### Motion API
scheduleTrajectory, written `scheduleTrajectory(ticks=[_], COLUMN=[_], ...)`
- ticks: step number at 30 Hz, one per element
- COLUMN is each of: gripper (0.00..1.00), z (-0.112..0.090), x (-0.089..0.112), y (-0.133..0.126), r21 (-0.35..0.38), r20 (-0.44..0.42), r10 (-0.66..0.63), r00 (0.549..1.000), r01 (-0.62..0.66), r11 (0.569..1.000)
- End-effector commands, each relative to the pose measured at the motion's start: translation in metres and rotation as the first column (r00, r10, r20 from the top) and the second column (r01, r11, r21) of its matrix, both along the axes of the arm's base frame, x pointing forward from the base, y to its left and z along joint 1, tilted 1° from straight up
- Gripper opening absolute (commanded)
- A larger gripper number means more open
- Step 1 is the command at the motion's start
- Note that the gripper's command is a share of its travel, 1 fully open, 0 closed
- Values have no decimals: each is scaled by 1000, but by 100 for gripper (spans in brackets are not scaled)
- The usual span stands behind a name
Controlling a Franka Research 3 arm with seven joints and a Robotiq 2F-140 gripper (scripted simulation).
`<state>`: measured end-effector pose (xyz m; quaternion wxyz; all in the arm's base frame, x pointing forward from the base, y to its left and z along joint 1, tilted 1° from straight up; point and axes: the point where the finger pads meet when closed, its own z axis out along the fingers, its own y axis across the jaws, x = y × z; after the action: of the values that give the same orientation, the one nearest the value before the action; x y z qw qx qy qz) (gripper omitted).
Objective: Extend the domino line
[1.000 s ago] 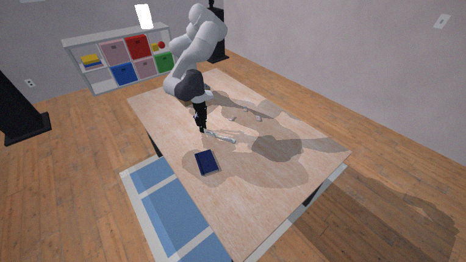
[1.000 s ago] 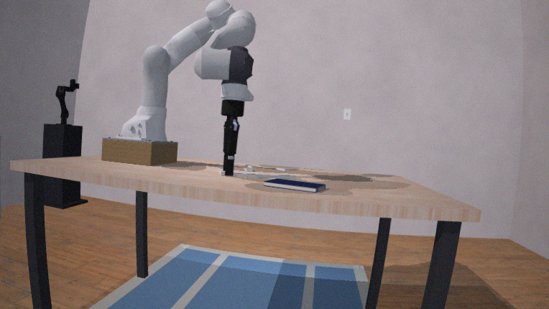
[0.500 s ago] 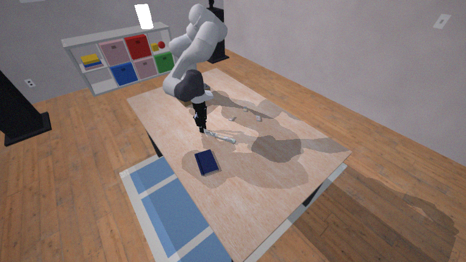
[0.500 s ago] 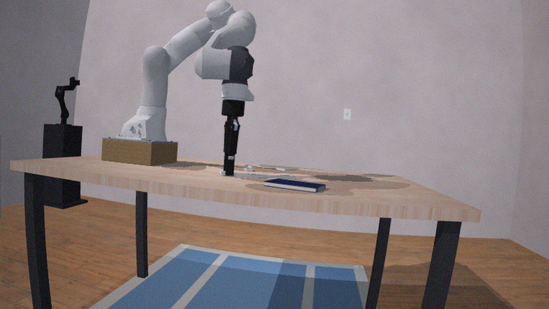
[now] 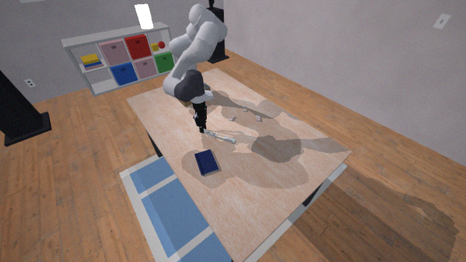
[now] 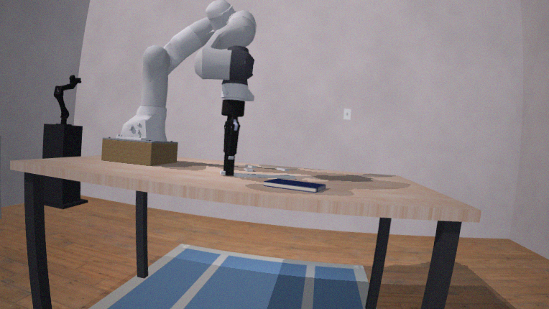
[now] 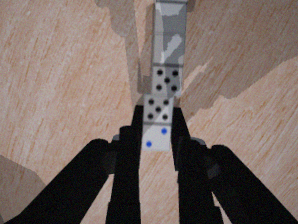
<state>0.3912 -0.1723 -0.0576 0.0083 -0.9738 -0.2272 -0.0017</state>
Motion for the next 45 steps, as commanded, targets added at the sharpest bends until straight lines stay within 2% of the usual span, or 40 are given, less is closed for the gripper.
scheduleTrajectory(ticks=[1,45], gripper=[22,22], z=[-2,-2], x=[0,3], y=[-3,-9], r21=[-6,-6], r20=[0,0], r10=[-11,-11], r00=[1000,1000], r01=[11,11], r11=[1000,1000])
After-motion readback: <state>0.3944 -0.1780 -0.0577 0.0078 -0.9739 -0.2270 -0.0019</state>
